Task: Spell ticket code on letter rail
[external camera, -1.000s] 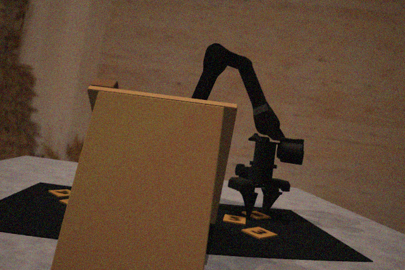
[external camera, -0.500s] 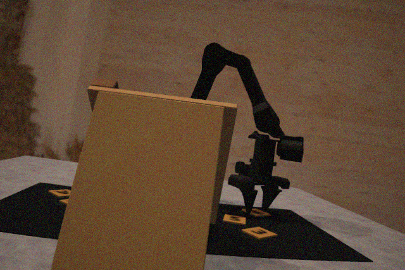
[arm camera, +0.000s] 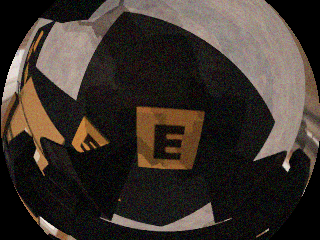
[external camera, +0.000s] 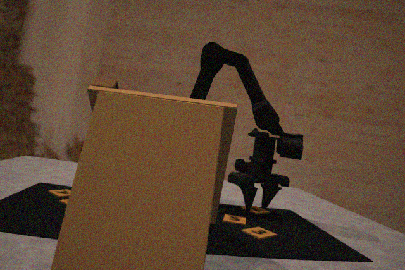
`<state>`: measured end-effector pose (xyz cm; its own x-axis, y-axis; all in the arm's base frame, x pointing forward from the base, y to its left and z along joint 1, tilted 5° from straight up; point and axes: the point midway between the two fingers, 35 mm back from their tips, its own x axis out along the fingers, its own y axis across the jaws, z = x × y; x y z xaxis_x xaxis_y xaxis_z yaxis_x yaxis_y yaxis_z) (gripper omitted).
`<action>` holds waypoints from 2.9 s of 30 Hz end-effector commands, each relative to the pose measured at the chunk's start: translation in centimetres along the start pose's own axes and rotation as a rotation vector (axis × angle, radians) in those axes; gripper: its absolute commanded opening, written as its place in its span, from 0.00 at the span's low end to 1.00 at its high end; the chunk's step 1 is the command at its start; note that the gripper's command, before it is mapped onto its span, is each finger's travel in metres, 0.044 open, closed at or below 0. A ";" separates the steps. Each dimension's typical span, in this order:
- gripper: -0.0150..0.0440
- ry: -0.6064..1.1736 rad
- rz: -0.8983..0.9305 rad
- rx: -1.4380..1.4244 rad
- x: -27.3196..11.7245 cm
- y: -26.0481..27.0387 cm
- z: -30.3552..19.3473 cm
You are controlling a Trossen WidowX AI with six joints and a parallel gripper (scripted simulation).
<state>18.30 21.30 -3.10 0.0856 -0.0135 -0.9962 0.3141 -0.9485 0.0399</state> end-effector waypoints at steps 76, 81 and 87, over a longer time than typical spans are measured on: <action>0.25 0.301 -0.115 1.274 -4.4 3.6 -7.7; 0.25 0.337 -0.153 1.436 -4.9 4.2 -8.7; 0.25 0.377 -0.206 1.629 -5.6 5.0 -9.8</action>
<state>27.76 19.81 2.71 0.4221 -0.0116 -0.9065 -0.8538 -0.3411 -0.3932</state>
